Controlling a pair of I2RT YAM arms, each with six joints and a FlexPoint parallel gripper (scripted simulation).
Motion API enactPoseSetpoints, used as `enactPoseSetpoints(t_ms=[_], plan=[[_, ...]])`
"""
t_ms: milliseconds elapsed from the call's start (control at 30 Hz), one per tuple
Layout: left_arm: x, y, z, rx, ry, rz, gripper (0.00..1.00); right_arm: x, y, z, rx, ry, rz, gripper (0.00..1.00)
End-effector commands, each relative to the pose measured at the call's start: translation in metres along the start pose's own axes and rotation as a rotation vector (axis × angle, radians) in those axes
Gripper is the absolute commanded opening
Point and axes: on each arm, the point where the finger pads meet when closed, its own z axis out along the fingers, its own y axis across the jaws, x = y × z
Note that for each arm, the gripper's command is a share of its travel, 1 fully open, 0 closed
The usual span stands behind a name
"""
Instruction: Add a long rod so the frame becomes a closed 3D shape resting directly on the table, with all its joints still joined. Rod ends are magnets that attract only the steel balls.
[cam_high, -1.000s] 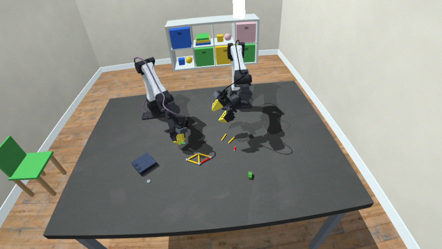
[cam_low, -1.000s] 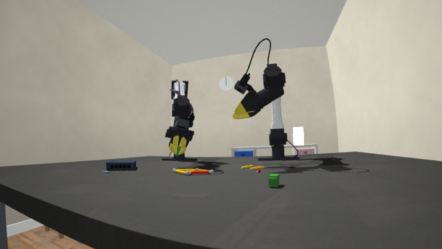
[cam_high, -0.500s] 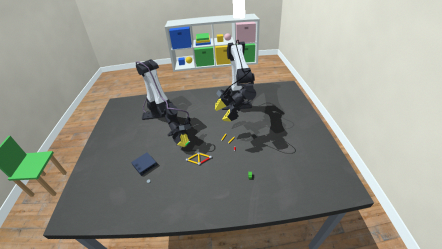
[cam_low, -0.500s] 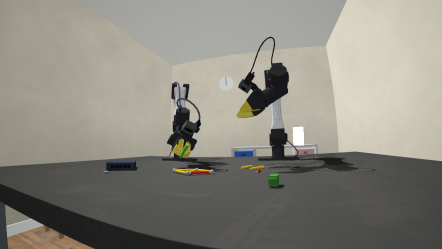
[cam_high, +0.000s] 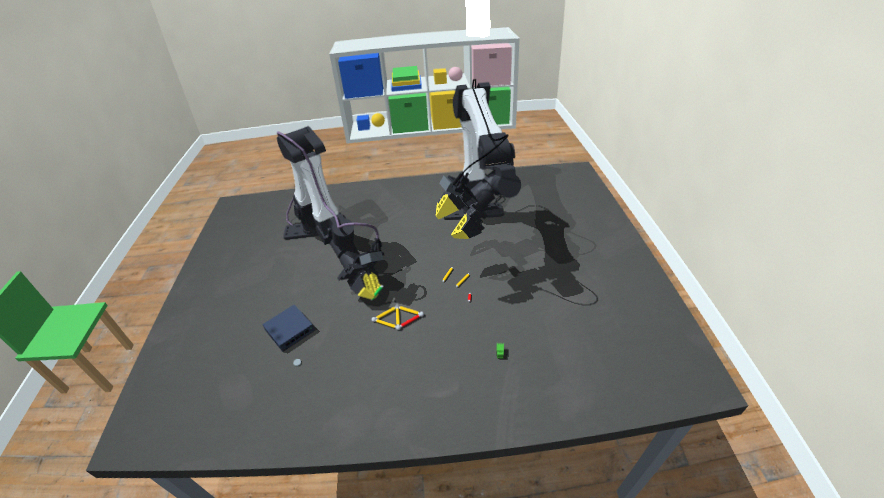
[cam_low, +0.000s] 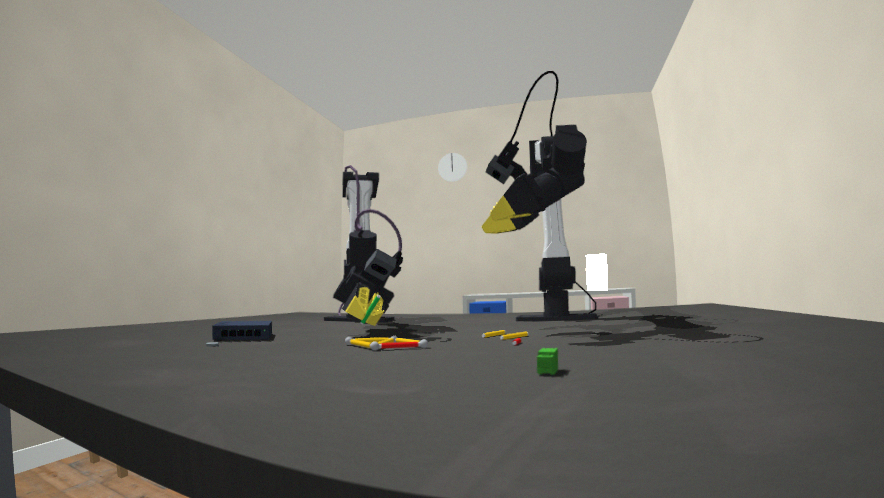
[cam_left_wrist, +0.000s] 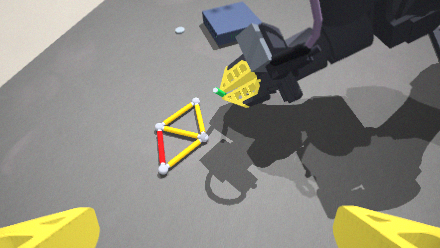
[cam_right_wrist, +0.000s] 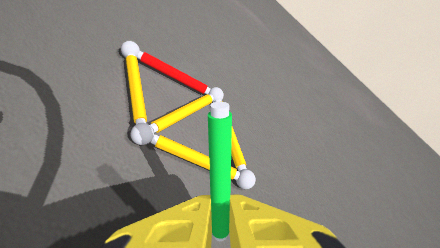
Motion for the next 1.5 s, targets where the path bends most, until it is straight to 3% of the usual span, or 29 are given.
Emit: enactPoseSetpoints(t_ms=[0,300,367,567,1067,1267,1467], plan=[[-0.019,0.002,-0.014,-0.027,-0.027,0.07,1.0,-0.02,-0.011,0.0,0.033,-0.072,-0.006,0.0],[-0.018,0.0,-0.024,-0.032,-0.038,0.085,1.0,-0.02,-0.011,0.0,0.033,-0.072,-0.006,0.0],[-0.018,0.0,-0.026,-0.034,-0.042,0.088,1.0,-0.037,-0.018,-0.001,0.04,-0.103,-0.014,0.0],[-0.021,0.002,-0.031,-0.042,-0.053,0.098,1.0,-0.045,-0.023,-0.001,0.034,-0.128,-0.016,0.0],[-0.03,0.002,-0.045,-0.051,-0.068,0.154,1.0,-0.045,-0.025,0.0,0.04,-0.12,-0.012,0.0],[-0.02,0.013,-0.047,-0.075,-0.039,0.131,1.0,-0.032,-0.018,0.018,0.016,-0.071,-0.006,0.0],[-0.015,0.023,-0.047,-0.095,-0.034,0.105,1.0,-0.04,-0.022,0.044,0.018,-0.071,-0.002,0.0]])
